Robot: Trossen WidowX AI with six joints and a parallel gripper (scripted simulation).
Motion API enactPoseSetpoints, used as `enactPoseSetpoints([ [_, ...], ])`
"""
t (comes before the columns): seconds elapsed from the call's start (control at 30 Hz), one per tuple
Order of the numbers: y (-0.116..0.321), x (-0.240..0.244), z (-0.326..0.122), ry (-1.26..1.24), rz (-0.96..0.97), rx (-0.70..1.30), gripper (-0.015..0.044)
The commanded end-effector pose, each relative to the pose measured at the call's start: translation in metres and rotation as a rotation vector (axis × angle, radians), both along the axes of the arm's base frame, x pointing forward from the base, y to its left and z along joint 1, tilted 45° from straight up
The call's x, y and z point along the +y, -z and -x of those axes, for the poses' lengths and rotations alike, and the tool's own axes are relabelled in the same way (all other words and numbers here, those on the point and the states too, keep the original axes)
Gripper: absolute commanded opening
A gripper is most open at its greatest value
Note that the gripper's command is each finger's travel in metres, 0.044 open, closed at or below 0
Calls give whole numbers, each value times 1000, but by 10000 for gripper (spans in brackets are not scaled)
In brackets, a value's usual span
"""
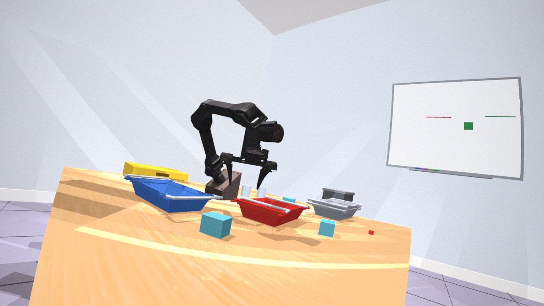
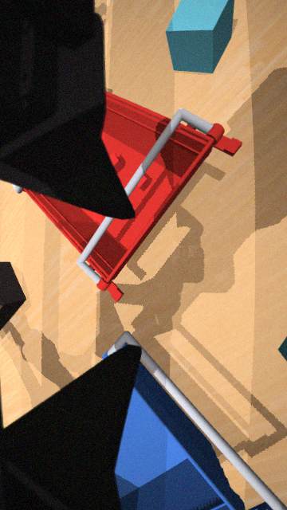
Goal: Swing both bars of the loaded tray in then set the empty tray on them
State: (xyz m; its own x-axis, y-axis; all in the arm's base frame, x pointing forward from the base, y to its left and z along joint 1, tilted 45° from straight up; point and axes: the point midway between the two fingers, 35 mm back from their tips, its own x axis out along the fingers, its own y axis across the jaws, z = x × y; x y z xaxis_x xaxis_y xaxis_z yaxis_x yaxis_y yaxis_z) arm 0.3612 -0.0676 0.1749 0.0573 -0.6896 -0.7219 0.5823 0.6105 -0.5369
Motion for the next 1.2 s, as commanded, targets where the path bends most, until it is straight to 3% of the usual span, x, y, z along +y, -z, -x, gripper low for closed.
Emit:
enactPoseSetpoints([
  [0.0, -27, -30, 57, 437, -40, -408, 440],
  [0.43, -44, -58, 142, 1042, -85, -999, 440],
  [0.87, -35, -67, 223, 1632, -123, -1600, 440],
  [1.17, -34, -68, 226, 1655, -125, -1625, 440],
])
